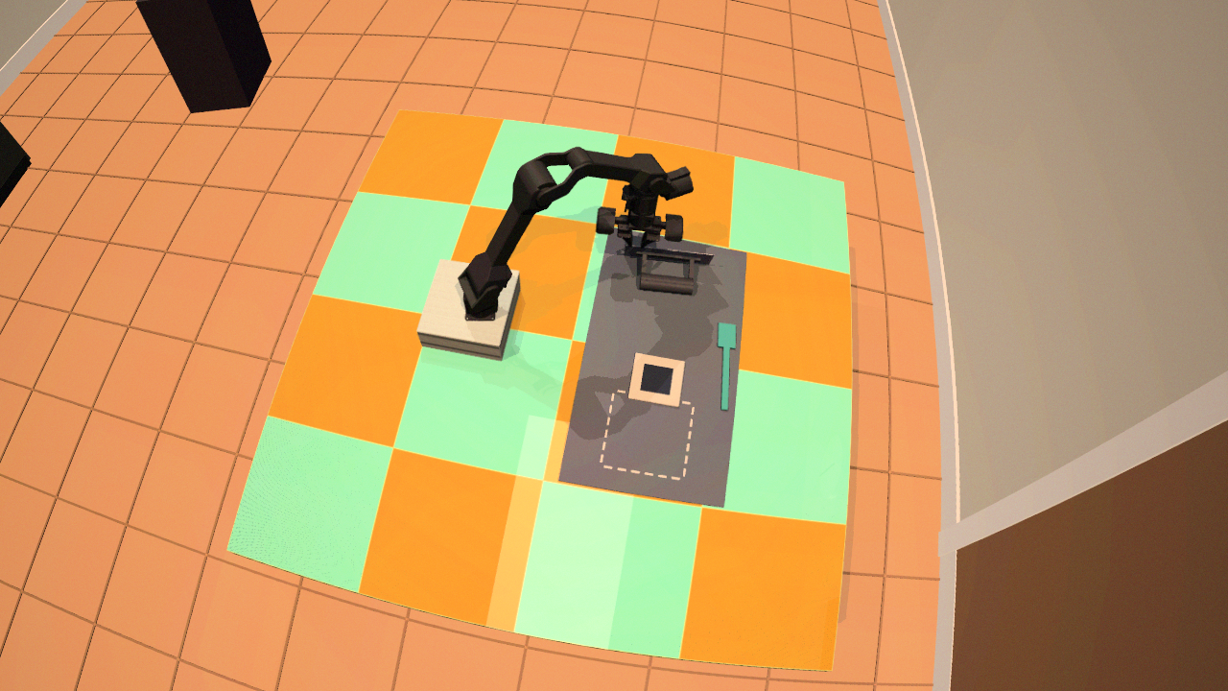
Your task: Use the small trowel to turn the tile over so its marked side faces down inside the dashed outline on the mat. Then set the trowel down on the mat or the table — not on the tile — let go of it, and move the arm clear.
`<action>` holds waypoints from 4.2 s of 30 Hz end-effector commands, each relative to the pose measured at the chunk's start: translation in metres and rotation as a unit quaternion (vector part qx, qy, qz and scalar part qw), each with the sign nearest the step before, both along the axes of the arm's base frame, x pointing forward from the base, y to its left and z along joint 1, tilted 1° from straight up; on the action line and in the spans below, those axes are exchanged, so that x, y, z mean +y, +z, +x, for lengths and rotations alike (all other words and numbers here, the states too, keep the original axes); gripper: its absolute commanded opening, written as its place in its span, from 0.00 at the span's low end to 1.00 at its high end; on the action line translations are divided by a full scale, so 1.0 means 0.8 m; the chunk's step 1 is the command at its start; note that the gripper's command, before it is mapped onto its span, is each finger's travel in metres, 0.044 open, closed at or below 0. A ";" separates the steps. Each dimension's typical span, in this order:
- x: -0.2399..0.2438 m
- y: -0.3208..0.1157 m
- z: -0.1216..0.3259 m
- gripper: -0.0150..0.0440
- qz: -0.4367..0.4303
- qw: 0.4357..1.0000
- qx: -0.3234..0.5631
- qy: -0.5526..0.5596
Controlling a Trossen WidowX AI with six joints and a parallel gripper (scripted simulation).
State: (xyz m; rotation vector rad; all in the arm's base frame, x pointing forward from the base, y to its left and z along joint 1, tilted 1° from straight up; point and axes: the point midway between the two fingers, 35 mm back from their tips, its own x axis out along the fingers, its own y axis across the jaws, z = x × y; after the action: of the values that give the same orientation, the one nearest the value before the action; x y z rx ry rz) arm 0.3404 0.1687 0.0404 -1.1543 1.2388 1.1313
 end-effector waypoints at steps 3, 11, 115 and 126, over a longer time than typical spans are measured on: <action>0.003 -0.002 0.001 0.42 0.002 1.000 -0.001 -0.002; 0.003 -0.002 0.001 0.42 0.002 1.000 -0.001 -0.002; 0.087 -0.012 0.008 0.42 0.007 1.000 -0.003 0.001; 0.080 0.022 0.006 0.42 0.005 1.000 -0.001 -0.002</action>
State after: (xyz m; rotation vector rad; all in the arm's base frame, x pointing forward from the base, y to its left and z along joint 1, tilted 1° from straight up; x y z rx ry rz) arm 0.3456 0.2343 0.0560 -1.1442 1.2210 1.1353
